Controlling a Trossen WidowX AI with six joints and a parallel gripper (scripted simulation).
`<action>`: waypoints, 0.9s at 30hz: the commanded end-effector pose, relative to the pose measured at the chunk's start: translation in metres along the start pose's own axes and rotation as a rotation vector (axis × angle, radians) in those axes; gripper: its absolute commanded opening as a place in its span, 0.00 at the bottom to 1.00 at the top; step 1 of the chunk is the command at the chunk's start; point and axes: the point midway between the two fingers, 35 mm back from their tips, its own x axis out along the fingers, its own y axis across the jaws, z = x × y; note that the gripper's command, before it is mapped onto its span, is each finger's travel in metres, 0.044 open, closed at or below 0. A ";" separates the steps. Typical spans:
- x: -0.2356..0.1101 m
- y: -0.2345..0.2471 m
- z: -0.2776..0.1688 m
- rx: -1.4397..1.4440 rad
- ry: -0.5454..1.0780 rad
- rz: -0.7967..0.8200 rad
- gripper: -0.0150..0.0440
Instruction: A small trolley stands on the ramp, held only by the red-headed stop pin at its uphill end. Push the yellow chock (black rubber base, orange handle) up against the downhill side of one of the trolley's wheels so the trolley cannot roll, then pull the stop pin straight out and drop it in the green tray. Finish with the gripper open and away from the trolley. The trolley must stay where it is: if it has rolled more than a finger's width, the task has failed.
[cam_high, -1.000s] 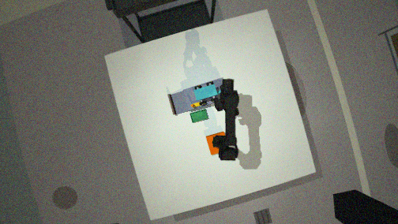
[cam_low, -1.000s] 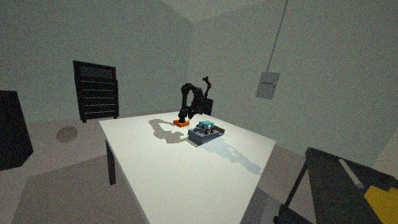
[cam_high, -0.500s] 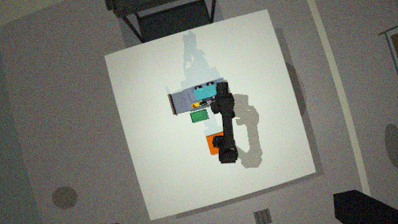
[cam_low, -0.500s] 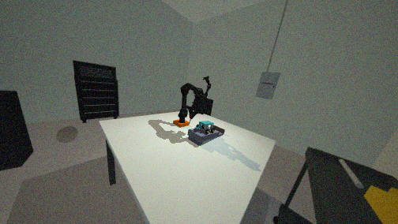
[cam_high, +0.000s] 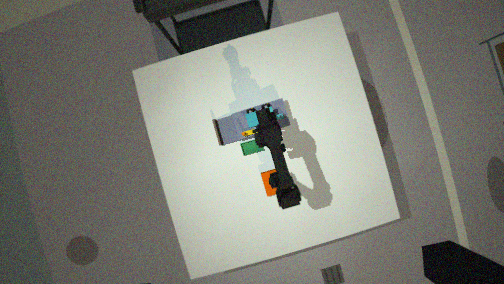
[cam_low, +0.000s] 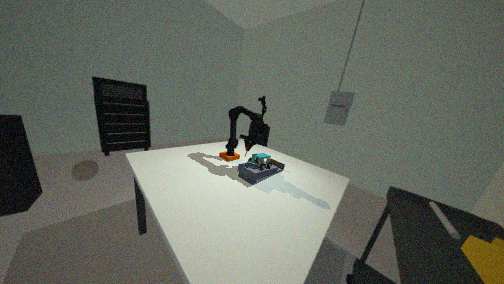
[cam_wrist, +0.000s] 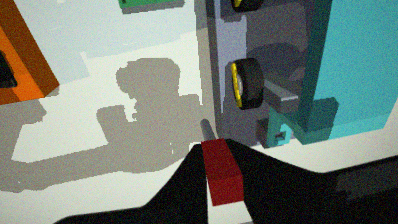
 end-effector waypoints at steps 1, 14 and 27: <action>-0.001 0.001 0.017 0.002 0.003 0.006 0.25; -0.007 0.001 0.063 0.002 -0.002 0.006 0.25; -0.012 0.004 0.111 0.002 -0.007 0.006 0.25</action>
